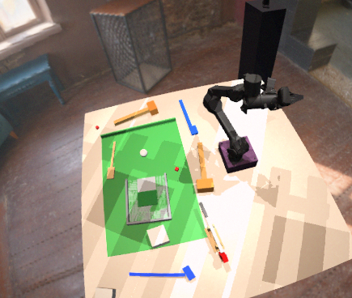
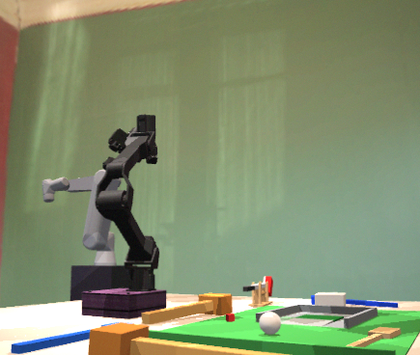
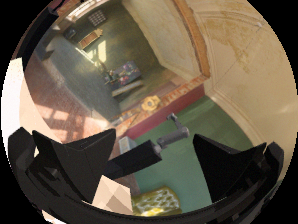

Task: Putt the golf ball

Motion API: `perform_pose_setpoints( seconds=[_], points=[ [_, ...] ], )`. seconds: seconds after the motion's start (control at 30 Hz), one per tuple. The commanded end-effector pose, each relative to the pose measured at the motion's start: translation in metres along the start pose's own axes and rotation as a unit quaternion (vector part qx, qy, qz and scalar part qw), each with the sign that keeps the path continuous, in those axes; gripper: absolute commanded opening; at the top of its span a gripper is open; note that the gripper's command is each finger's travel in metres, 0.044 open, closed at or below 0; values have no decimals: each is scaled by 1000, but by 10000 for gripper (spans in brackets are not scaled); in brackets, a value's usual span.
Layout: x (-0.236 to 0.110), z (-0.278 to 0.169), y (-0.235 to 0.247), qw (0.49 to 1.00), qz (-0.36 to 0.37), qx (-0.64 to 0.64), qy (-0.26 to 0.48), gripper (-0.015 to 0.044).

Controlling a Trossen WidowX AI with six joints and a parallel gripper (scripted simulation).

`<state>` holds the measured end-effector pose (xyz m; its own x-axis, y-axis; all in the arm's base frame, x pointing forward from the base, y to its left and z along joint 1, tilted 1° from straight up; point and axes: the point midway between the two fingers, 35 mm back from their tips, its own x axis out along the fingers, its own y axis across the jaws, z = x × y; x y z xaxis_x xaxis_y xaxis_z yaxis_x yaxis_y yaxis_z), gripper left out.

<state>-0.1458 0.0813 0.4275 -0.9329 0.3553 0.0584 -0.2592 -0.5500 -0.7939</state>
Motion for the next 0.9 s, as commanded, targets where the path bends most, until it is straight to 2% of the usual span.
perform_pose_setpoints(
  seconds=[0.0,0.17,0.3,0.53,0.67,0.87],
  points=[
    [1,-3,-1,1000,-2,2,5,426],
    [7,-72,-29,990,-42,57,122,440],
    [-4,-139,-48,965,-77,109,227,440],
    [-55,-240,-62,887,-142,216,383,440],
    [-81,-270,-61,852,-162,249,431,440],
    [-138,-320,-53,776,-202,310,510,440]
  ],
)
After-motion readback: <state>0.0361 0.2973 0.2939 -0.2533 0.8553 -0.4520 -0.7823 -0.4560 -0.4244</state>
